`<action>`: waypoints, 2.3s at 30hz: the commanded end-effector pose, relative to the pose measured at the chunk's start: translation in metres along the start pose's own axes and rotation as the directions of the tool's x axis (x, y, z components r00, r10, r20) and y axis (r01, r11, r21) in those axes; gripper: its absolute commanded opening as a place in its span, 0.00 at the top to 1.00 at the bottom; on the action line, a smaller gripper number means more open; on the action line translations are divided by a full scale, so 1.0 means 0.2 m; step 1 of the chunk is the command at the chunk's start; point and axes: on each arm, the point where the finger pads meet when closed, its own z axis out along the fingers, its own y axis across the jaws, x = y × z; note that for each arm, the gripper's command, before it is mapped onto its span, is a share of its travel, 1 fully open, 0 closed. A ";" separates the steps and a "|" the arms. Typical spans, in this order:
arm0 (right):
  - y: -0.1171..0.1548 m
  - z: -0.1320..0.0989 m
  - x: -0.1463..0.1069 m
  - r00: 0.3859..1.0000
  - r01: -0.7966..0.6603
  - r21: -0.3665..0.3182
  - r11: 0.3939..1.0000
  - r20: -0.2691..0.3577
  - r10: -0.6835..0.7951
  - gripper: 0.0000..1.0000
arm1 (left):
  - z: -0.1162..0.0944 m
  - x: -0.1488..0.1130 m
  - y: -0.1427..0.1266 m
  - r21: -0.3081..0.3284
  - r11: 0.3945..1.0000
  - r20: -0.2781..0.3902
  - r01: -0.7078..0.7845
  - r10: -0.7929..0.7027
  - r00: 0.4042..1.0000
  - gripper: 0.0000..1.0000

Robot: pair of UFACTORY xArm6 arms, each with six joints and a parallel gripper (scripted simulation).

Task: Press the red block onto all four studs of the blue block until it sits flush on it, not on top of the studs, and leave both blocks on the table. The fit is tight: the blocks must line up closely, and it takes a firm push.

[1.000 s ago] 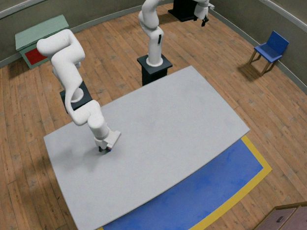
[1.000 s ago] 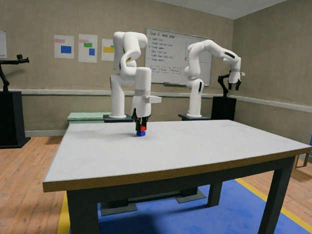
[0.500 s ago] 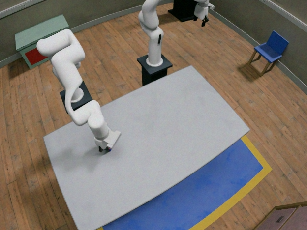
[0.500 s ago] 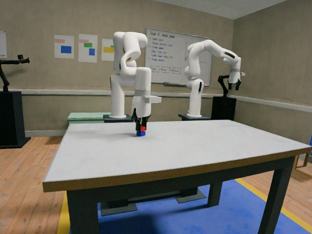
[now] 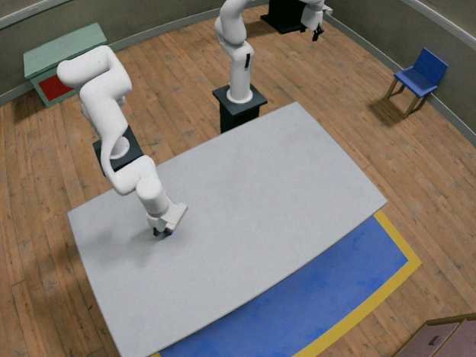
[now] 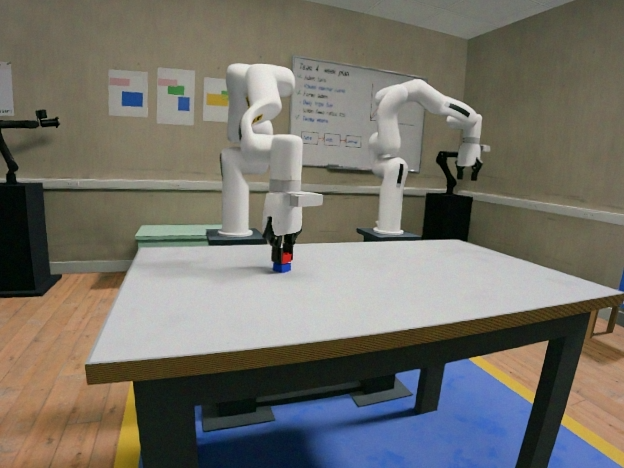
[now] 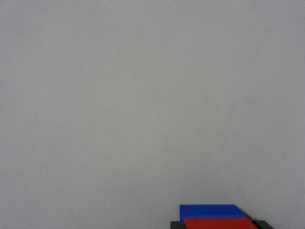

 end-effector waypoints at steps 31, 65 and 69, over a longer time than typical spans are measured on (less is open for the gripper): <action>0.00 0.02 0.01 1.000 0.000 -0.001 1.000 -0.002 0.000 1.00 | -0.01 0.00 0.00 0.000 1.000 -0.004 0.000 0.000 1.000 0.00; 0.00 0.02 0.00 1.000 0.000 -0.001 1.000 -0.001 0.000 0.00 | -0.01 0.00 0.00 0.000 1.000 -0.004 0.000 0.000 1.000 0.00; 0.00 0.02 0.00 1.000 0.000 -0.001 1.000 -0.001 0.000 0.00 | -0.01 0.00 0.00 0.000 1.000 -0.004 0.000 0.000 1.000 0.00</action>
